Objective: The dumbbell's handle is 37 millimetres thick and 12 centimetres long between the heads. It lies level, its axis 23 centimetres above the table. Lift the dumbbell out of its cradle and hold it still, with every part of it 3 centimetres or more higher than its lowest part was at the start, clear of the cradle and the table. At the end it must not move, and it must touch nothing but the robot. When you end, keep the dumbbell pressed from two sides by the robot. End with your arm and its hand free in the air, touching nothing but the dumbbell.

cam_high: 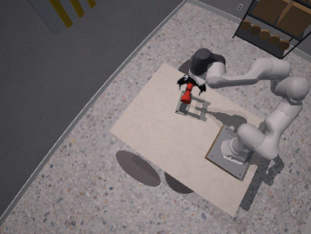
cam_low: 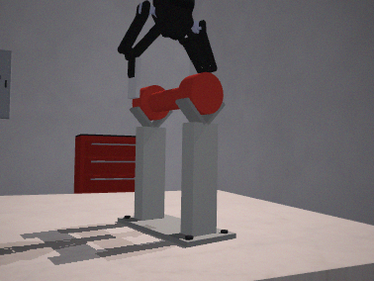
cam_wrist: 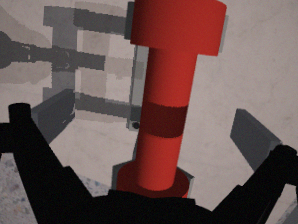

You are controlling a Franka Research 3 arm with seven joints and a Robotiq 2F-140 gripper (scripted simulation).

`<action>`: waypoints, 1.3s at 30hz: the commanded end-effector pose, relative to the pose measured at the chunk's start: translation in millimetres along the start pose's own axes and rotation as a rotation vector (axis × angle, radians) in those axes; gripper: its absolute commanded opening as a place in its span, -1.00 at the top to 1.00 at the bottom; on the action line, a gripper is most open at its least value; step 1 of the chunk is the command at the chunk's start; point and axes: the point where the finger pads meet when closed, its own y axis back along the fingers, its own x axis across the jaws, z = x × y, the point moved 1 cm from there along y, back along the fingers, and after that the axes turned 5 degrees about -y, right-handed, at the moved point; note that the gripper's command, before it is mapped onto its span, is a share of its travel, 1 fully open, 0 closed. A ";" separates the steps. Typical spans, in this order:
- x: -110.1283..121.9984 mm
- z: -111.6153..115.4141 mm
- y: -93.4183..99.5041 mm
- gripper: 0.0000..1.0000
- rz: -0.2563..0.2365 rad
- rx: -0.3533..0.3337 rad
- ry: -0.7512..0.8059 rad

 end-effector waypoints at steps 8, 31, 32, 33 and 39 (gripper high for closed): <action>6.5 -0.3 0.0 -1.00 0.020 -0.005 -0.012; 6.5 -0.3 0.0 1.00 0.020 -0.005 -0.012; 6.5 -0.3 0.0 1.00 0.020 -0.005 -0.012; 6.5 -0.3 0.0 1.00 0.020 -0.005 -0.012; 6.5 -0.3 0.0 1.00 0.020 -0.005 -0.012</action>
